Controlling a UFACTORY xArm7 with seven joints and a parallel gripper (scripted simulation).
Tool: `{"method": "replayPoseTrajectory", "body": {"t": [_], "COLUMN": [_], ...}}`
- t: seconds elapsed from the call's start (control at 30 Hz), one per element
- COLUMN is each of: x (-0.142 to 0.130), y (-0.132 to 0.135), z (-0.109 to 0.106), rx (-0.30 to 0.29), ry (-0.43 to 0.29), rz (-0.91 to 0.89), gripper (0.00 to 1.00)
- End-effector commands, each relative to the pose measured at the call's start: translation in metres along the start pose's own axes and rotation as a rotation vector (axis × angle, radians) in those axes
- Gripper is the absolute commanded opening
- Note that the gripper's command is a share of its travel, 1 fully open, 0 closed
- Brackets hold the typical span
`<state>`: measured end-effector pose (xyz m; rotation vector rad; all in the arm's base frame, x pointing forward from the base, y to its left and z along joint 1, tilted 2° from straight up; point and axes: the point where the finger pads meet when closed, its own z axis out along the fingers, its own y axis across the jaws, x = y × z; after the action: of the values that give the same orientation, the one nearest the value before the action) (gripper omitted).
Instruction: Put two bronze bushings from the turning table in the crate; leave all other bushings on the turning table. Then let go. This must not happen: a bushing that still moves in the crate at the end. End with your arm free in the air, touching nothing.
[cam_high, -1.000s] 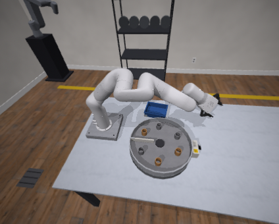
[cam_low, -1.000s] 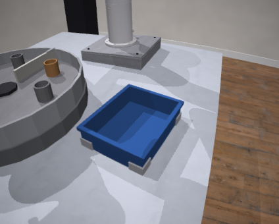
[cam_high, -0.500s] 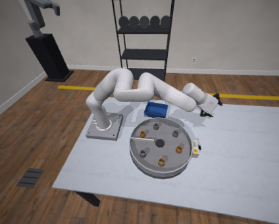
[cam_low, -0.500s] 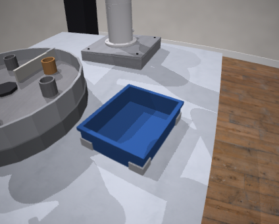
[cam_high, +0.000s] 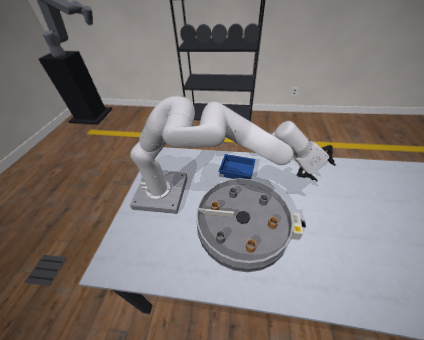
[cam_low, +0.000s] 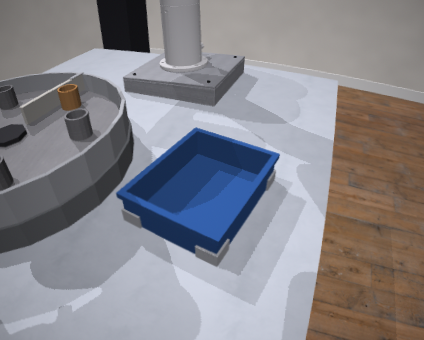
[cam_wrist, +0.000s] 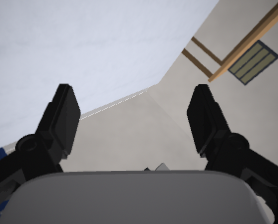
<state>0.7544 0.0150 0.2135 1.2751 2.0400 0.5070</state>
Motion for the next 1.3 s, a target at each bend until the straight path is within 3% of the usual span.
{"method": "replayPoseTrajectory", "body": {"t": [0.0,0.1,0.13,0.6,0.67,0.7,1.17,1.23,1.27], "x": [-0.014,-0.016,-0.021,-0.035,-0.035,-0.035,-0.026,-0.026,-0.022], "y": [-0.028,-0.032,-0.046,-0.113,-0.113,-0.128,-0.198,-0.198,-0.213], "z": [-0.033,-0.037,-0.050,-0.109,-0.109,-0.122,-0.182,-0.182,-0.194], "rx": [0.100,0.115,0.155,0.331,0.331,0.366,0.522,0.522,0.554], "ry": [-0.027,-0.031,-0.043,-0.095,-0.095,-0.105,-0.142,-0.142,-0.148], "rz": [0.104,0.120,0.167,0.388,0.388,0.437,0.664,0.664,0.714], "gripper": [1.00,1.00,1.00,1.00,1.00,1.00,1.00,1.00,1.00]}}
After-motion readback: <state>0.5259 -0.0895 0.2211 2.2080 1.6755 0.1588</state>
